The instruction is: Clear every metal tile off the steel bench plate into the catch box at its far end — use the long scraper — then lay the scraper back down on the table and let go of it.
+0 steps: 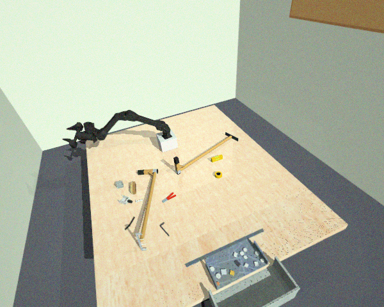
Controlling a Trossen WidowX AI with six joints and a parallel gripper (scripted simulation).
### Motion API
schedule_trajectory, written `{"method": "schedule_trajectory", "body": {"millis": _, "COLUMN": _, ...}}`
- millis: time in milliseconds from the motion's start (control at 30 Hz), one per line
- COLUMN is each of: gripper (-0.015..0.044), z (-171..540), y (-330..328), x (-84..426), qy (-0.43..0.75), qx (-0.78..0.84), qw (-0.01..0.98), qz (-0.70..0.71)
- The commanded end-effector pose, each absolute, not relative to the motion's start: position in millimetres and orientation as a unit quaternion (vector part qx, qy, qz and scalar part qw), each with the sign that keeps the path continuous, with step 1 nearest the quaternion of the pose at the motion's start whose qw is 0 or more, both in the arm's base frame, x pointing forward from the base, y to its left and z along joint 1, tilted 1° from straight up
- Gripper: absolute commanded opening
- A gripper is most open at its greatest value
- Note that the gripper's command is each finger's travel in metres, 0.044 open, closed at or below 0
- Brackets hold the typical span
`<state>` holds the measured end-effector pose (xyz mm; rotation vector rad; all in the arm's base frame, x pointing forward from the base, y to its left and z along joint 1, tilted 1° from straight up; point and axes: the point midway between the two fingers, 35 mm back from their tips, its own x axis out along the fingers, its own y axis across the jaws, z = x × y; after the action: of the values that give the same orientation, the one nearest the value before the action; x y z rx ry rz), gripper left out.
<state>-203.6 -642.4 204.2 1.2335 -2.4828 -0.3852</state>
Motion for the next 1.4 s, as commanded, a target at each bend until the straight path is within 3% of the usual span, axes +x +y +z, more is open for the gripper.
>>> {"method": "schedule_trajectory", "body": {"millis": 0, "gripper": 0.0426, "z": 205, "y": -643, "x": -204, "qy": -0.874, "qx": 0.434, "qw": 0.17, "qz": -0.136}}
{"method": "schedule_trajectory", "body": {"millis": 1000, "gripper": 0.044, "z": 324, "y": -640, "x": -200, "qy": -0.874, "qx": 0.435, "qw": 0.171, "qz": -0.136}}
{"method": "schedule_trajectory", "body": {"millis": 1367, "gripper": 0.044, "z": 341, "y": -645, "x": -133, "qy": -0.842, "qx": 0.474, "qw": 0.192, "qz": -0.171}}
